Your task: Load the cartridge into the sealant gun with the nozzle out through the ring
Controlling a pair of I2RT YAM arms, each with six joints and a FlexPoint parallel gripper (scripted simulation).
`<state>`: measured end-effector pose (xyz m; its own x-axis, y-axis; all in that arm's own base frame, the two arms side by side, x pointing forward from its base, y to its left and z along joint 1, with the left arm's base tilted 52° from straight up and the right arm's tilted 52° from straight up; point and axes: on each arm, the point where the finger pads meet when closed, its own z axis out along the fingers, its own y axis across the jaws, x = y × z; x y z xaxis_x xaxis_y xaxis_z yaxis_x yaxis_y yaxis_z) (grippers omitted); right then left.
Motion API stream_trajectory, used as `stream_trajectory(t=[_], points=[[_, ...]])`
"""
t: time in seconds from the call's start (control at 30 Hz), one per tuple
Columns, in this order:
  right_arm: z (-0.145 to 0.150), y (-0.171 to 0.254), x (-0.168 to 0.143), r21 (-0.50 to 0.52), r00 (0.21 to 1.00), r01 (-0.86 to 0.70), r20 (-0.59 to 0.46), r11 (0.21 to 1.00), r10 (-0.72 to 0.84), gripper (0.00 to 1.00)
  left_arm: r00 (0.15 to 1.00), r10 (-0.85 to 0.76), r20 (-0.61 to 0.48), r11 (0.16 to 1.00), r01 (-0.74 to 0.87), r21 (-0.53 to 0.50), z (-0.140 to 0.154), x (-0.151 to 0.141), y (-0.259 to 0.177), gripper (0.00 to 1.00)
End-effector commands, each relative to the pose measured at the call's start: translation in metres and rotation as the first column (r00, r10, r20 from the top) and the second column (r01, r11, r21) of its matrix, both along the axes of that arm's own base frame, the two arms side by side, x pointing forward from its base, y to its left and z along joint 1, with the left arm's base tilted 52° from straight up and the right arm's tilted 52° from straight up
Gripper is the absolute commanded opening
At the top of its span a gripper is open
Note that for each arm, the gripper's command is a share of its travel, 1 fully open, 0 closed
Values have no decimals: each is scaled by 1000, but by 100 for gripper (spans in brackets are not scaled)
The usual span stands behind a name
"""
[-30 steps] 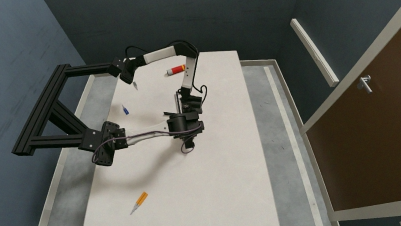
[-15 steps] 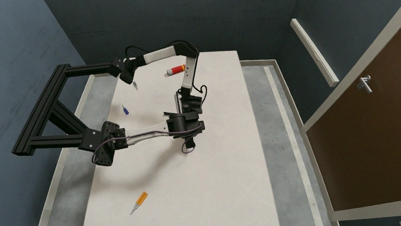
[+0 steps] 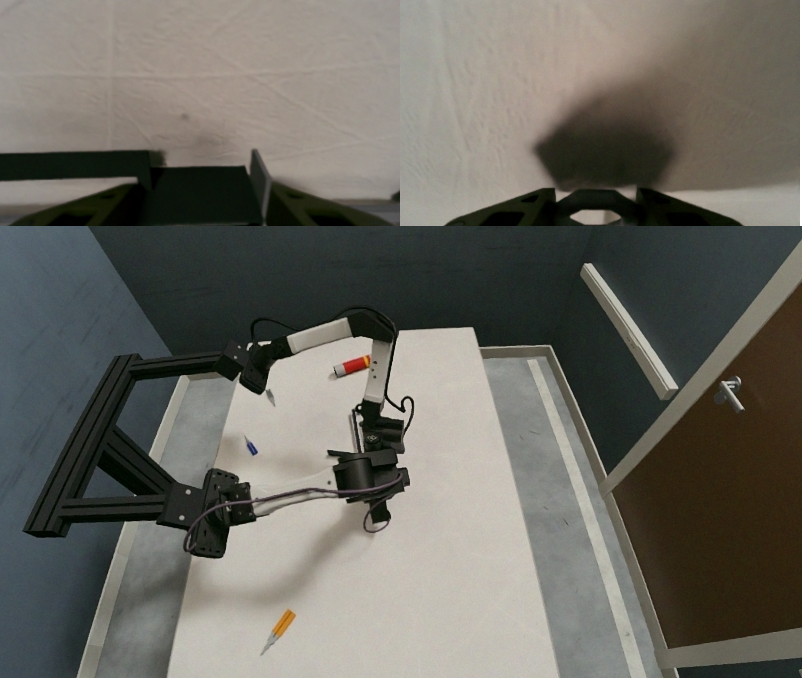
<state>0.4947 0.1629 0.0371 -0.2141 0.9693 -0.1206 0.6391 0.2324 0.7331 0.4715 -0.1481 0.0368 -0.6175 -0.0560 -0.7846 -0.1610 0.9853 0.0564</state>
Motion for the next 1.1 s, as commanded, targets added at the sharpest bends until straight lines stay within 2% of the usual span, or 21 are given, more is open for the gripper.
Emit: stream_trajectory(t=[0.0,0.47,0.57,0.67,0.87,0.9,1.07], points=[[20,0,4,23,999,2,37,1000,-3,0,1000,-15,15,1000,15,-13,9,-2,-11,3],[30,15,-18,19,1000,-20,22,1000,20,0,1000,-9,16,1000,9,3,19,-15,-12,3],[36,19,-14,28,999,-25,36,999,24,0,1000,1,13,1000,-1,6,18,-12,-2,3],[28,19,-19,24,999,-27,23,999,26,0,999,32,18,999,-32,-2,18,-8,11,3],[29,20,-17,26,999,-26,28,999,26,0,1000,14,10,1000,-14,10,11,-8,6,3],[37,23,-14,33,999,-30,45,999,28,0,1000,21,-1,1000,-21,19,8,-9,12,3],[14,23,-16,15,1000,-28,3,999,28,0,1000,24,-4,1000,-24,18,4,-8,14,3]])
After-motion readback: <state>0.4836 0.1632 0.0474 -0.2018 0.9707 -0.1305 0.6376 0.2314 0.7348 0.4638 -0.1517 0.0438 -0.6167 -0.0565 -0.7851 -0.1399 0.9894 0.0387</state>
